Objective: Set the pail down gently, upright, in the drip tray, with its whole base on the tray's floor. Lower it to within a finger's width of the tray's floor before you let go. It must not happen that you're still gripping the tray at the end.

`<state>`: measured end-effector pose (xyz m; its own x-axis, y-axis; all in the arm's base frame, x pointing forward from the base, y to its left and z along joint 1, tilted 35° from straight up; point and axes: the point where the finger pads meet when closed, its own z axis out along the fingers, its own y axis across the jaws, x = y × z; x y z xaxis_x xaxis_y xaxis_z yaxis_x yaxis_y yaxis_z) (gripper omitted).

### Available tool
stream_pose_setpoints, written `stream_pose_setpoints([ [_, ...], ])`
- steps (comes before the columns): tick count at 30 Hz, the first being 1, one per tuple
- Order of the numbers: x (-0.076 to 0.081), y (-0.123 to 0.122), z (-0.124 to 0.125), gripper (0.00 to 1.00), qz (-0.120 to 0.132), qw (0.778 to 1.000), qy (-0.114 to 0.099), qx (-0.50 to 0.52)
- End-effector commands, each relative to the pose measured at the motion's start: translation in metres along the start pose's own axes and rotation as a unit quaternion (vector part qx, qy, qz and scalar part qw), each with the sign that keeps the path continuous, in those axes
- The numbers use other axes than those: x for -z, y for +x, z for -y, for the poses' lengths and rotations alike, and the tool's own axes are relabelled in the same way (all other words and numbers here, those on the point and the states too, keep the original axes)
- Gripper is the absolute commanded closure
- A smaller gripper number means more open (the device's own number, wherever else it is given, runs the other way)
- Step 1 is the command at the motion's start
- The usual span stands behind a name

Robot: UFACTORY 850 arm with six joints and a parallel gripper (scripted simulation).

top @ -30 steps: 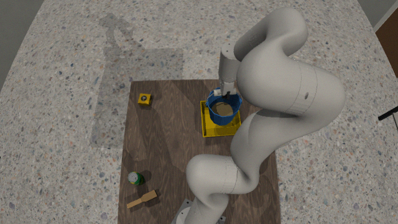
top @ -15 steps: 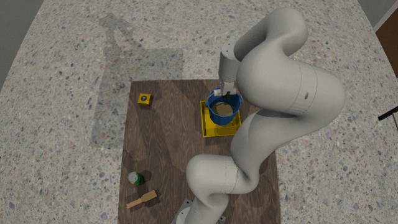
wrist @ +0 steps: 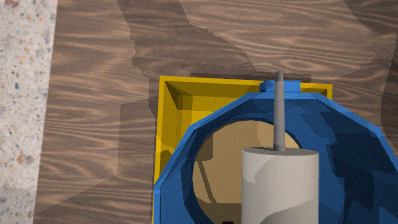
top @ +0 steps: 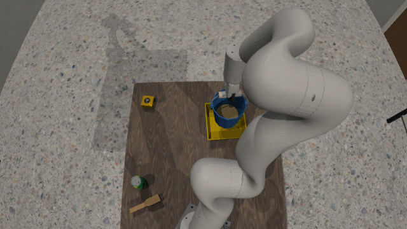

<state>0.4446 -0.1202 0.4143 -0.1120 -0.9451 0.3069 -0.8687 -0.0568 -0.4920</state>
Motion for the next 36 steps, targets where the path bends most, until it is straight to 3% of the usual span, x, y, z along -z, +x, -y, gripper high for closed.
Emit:
stream_pose_setpoints([
  [1,0.001,0.0,0.001,1.0,0.0,1.0,0.001,0.0],
  [25,-0.011,0.0,0.001,1.0,0.0,1.0,0.001,0.0],
  [36,-0.024,0.0,0.001,1.0,0.0,1.0,0.001,0.0],
])
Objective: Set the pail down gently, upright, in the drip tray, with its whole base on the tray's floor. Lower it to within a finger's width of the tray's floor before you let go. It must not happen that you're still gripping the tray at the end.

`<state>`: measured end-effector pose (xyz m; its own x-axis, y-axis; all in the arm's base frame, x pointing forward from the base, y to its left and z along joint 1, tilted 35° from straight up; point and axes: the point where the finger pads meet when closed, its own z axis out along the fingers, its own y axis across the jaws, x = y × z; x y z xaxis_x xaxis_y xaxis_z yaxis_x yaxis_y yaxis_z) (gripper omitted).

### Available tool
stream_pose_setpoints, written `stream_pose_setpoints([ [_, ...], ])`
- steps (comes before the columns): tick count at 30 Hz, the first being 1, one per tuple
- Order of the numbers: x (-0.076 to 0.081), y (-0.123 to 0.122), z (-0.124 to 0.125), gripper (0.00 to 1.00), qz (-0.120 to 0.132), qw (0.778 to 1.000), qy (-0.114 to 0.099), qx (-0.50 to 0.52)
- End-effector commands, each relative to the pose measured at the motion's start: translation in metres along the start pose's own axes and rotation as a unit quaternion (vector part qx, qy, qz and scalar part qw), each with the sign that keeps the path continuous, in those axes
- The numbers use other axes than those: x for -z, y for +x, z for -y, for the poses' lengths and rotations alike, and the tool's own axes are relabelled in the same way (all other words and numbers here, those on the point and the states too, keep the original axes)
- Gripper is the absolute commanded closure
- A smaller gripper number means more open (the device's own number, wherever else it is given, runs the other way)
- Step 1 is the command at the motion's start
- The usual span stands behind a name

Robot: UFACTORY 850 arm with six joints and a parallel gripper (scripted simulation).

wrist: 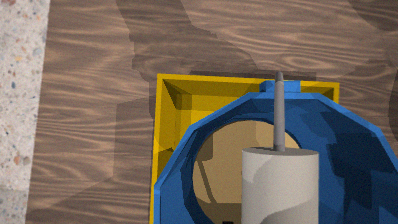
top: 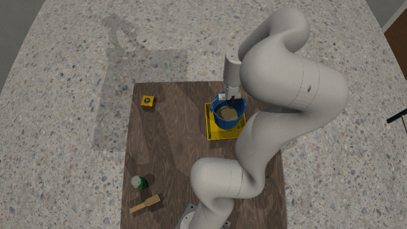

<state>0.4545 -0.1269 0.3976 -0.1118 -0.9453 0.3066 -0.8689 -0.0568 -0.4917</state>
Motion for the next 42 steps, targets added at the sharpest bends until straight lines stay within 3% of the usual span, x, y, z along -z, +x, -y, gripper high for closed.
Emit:
stream_pose_setpoints([
  [1,-0.004,0.0,0.001,1.0,0.0,1.0,0.001,0.0],
  [42,-0.048,0.0,0.001,1.0,0.0,1.0,0.001,0.0],
])
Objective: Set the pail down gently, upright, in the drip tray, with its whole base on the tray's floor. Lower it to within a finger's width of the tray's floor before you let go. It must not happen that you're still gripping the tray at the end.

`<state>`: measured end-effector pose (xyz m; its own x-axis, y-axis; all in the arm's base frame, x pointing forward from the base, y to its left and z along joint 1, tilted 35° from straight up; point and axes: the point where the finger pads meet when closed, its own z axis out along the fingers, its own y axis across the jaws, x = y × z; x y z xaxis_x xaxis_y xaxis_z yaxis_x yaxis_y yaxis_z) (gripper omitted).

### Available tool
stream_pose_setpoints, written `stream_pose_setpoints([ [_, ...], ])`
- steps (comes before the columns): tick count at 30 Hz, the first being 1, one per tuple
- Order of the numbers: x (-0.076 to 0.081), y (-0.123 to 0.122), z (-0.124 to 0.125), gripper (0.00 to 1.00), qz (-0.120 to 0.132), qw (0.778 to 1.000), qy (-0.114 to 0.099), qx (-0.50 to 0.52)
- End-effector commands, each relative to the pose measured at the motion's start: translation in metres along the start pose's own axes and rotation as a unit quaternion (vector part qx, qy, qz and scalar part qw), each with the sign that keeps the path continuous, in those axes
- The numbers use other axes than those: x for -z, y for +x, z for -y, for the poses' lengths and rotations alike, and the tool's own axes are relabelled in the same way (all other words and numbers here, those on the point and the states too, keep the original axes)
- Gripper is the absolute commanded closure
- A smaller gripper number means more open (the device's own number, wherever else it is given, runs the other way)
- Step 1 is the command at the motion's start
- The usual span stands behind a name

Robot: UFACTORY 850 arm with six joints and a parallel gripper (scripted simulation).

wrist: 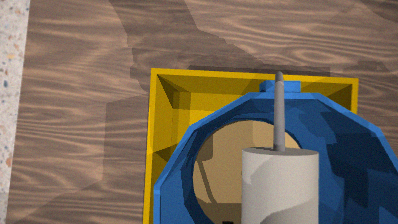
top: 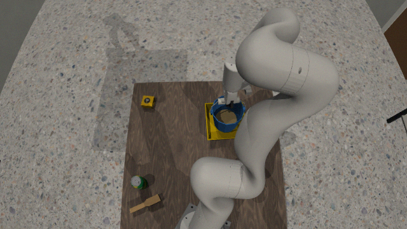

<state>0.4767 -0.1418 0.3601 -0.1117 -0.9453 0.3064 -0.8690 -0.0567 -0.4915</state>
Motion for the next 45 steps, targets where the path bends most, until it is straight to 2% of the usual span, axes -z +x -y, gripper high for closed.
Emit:
stream_pose_setpoints([
  [1,-0.002,0.0,0.001,1.0,-0.001,1.0,0.001,0.0],
  [23,-0.015,0.0,0.001,1.0,-0.001,1.0,0.001,0.0],
  [45,-0.018,0.0,0.001,1.0,-0.001,1.0,0.001,0.0],
])
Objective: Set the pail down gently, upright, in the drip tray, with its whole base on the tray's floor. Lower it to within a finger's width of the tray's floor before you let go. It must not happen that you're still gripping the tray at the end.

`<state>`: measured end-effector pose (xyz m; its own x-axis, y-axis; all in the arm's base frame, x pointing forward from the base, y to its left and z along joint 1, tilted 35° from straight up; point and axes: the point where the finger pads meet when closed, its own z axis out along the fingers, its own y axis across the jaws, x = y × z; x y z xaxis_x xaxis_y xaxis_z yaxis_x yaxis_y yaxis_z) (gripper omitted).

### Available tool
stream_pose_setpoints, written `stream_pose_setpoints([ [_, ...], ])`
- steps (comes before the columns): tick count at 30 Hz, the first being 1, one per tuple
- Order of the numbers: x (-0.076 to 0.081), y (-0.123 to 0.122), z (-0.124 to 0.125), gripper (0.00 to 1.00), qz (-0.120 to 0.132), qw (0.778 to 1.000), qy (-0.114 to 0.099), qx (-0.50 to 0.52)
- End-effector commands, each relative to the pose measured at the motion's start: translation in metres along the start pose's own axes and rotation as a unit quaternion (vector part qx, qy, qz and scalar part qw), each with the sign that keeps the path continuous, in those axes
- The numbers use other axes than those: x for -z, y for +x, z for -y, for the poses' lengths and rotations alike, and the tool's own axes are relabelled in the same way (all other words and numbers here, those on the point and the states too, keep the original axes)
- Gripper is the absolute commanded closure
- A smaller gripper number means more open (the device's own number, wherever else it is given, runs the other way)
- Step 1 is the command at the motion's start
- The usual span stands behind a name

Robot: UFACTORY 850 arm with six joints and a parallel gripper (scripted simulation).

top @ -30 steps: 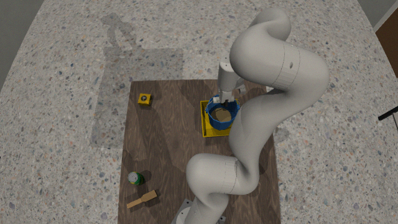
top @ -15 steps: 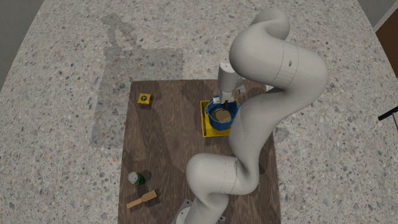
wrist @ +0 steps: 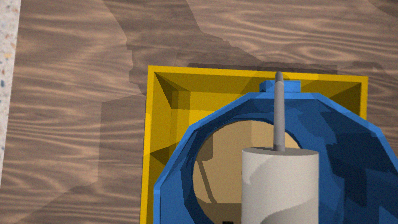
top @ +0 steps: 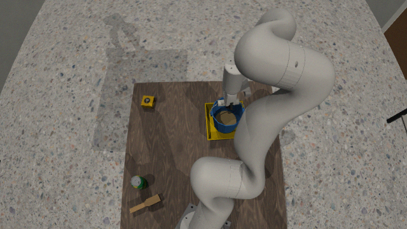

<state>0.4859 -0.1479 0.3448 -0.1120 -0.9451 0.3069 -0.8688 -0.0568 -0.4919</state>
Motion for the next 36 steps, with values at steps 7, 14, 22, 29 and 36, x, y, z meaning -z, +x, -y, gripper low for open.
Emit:
stream_pose_setpoints([
  [7,0.0005,0.0003,0.001,1.0,0.0,1.0,0.001,0.0],
  [14,0.0005,0.0003,0.001,1.0,0.0,1.0,0.001,0.0],
  [22,0.0005,0.0003,0.001,0.0,0.0,1.0,0.001,0.0],
  [29,0.0005,0.0003,0.001,0.0,0.0,1.0,0.001,0.0],
  [36,0.0005,0.0003,0.001,0.0,0.0,1.0,0.001,0.0],
])
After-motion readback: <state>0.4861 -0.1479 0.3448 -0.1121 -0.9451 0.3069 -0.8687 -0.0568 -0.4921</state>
